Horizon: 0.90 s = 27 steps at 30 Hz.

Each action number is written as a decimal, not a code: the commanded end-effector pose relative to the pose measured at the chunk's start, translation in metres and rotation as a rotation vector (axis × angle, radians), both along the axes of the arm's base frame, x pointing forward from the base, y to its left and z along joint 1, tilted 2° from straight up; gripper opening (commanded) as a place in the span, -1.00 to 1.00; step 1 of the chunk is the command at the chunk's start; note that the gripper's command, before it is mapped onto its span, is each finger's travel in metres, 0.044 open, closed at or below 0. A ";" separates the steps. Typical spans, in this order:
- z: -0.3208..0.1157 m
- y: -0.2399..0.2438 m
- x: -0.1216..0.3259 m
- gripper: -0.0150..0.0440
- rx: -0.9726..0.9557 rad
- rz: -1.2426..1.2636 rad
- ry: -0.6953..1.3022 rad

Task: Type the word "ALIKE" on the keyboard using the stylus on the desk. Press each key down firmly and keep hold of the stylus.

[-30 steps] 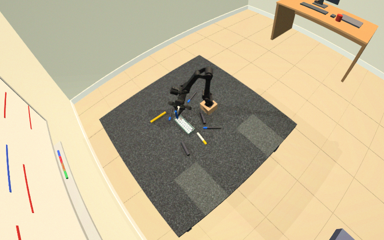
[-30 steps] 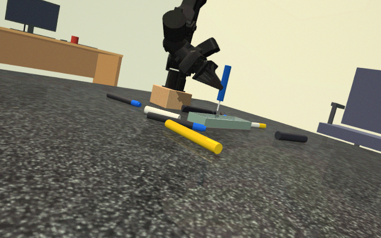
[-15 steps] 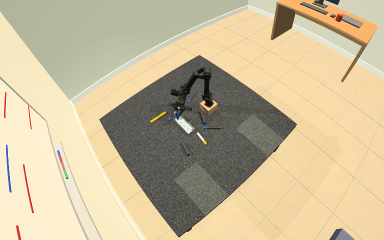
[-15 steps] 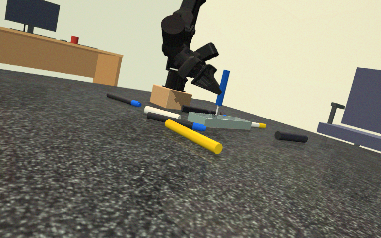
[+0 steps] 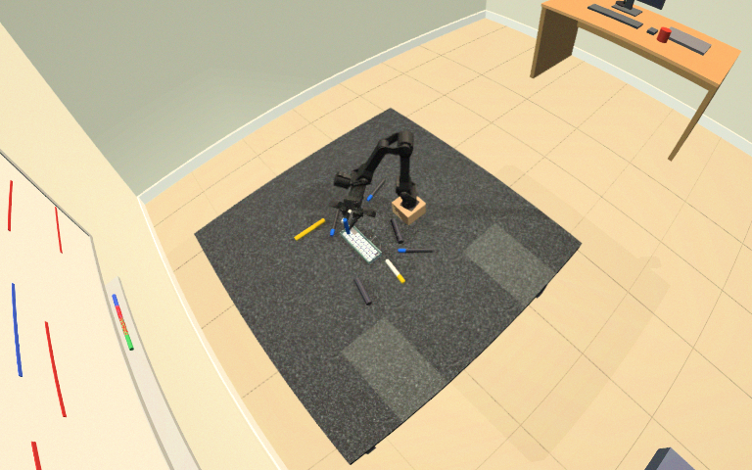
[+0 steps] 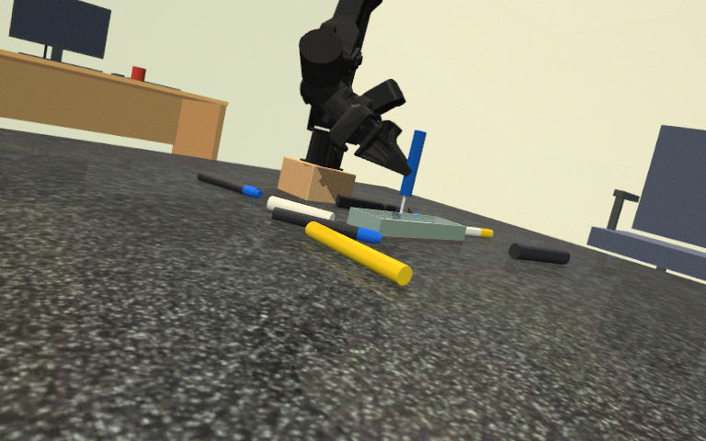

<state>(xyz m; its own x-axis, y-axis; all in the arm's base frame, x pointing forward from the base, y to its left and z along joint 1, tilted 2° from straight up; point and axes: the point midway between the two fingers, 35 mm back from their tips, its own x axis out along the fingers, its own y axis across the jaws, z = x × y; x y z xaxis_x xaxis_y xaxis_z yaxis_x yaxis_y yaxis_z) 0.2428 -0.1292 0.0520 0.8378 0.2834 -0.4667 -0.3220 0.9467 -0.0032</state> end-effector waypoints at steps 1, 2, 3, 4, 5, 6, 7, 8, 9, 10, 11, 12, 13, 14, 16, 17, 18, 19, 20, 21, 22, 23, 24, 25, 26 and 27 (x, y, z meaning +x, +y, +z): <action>-0.001 0.001 0.002 -0.22 0.006 0.002 -0.001; -0.001 0.001 0.002 -0.22 0.006 0.002 -0.001; -0.001 0.001 0.002 -0.22 0.006 0.002 -0.001; -0.001 0.001 0.002 -0.22 0.006 0.002 -0.001; -0.001 0.001 0.002 -0.22 0.006 0.002 -0.001; -0.001 0.001 0.002 -0.22 0.006 0.002 -0.001; -0.001 0.001 0.002 -0.22 0.006 0.002 -0.001; -0.001 0.001 0.002 -0.22 0.006 0.002 -0.001; -0.001 0.001 0.002 -0.22 0.006 0.002 -0.001; -0.001 0.001 0.002 -0.22 0.006 0.002 -0.001; -0.001 0.001 0.002 -0.22 0.006 0.002 -0.001; -0.001 0.001 0.002 -0.22 0.006 0.002 -0.001; -0.001 0.001 0.001 -0.22 0.006 0.002 0.000; -0.001 0.001 0.001 -0.22 0.006 0.002 0.000; -0.002 0.001 0.001 -0.22 0.006 0.002 0.000; -0.003 0.001 0.001 -0.22 0.006 0.002 0.000; -0.004 0.001 0.001 -0.22 0.006 0.002 0.000; -0.004 0.001 0.001 -0.22 0.006 0.002 0.000; -0.005 0.001 0.001 -0.22 0.006 0.002 0.000; -0.005 0.001 0.001 -0.22 0.006 0.002 0.000; -0.005 0.001 0.001 -0.22 0.006 0.002 0.000; -0.005 0.001 0.001 -0.22 0.006 0.002 0.000; -0.005 0.001 0.001 -0.22 0.006 0.002 0.000; -0.005 0.001 0.001 -0.22 0.006 0.002 0.000; -0.005 0.001 0.001 -0.22 0.006 0.002 0.000; -0.005 0.001 0.001 -0.22 0.006 0.002 0.000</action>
<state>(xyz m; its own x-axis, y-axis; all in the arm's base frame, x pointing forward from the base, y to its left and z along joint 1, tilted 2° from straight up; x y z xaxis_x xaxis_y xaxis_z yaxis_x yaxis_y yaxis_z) 0.2443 -0.1288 0.0484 0.8379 0.2858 -0.4650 -0.3249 0.9457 -0.0041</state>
